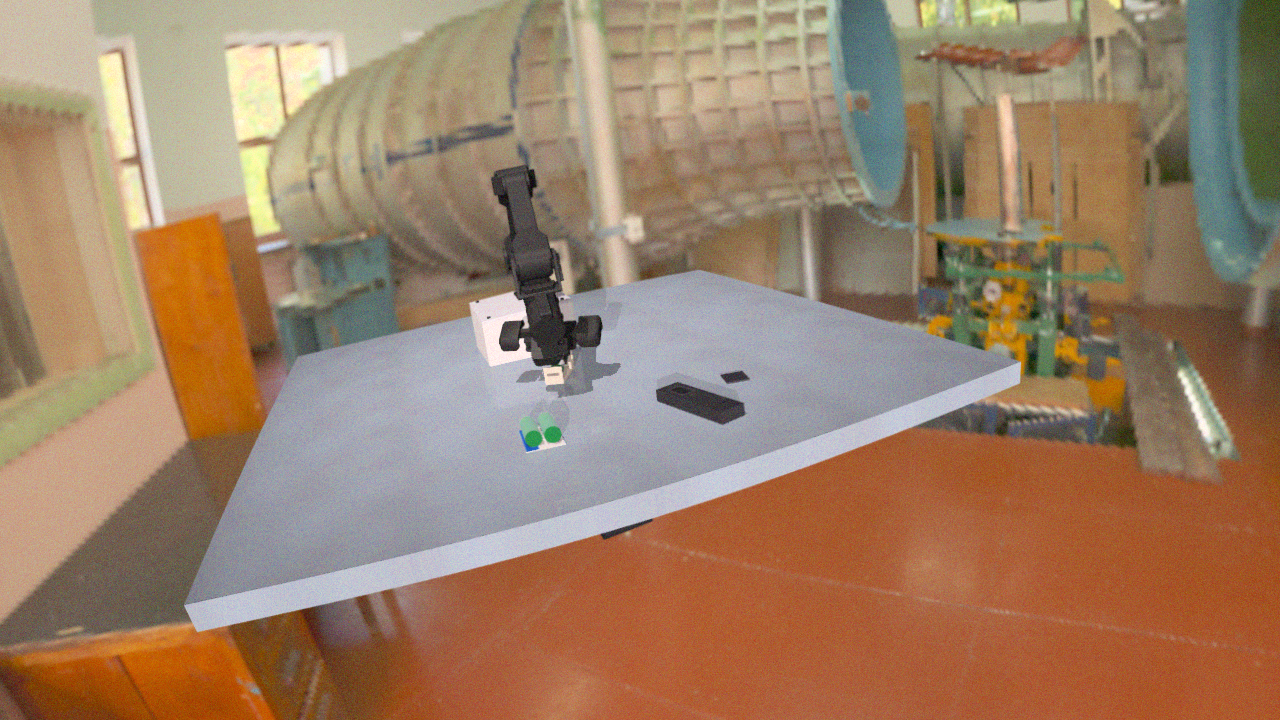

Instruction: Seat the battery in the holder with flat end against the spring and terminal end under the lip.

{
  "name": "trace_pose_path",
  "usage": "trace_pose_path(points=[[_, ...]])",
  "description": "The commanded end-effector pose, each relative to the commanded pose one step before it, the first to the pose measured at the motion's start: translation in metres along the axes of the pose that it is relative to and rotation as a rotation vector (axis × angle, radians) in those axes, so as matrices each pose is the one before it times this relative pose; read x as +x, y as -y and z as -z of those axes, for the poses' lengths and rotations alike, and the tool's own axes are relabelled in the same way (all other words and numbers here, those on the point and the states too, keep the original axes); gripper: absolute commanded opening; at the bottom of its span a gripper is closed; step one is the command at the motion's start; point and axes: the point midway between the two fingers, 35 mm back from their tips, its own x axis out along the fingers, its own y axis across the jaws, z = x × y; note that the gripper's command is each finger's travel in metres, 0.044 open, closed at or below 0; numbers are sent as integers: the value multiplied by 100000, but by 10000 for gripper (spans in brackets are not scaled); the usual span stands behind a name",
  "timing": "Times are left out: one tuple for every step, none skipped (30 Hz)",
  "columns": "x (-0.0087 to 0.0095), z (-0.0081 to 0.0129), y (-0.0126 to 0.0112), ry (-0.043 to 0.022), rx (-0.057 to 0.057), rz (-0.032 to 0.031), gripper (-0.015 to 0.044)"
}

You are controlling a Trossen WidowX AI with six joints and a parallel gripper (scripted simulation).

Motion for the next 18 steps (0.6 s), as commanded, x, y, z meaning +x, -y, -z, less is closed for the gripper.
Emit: trace_pose_path(points=[[-356, -701, 98, 2613, -148, 114, 87], [-6, -12, 0, -7, 8, 23, 87], [-9, -17, -1, -11, 11, 34, 87], [-3, -6, 0, -4, 4, 12, 87], [-6, -11, 0, -4, 8, 21, 87], [-9, -16, -1, -6, 12, 31, 87], [-3, -5, 0, -2, 4, 11, 87], [-6, -10, 0, -1, 8, 19, 87], [-9, -15, -1, -1, 12, 28, 87], [-3, -5, 0, 0, 4, 10, 87], [-11, -15, -1, 27, 9, 32, 87], [-7, -9, -1, 16, 6, 20, 87], [0, 0, 0, 0, 0, 0, 87], [-10, -13, -1, 45, 7, 31, 87], [-5, -6, -1, 22, 4, 15, 87], [0, 0, 0, 0, 0, 0, 87], [-10, -18, 0, 50, -4, 24, 87], [-7, -12, 0, 34, -3, 17, 87]])
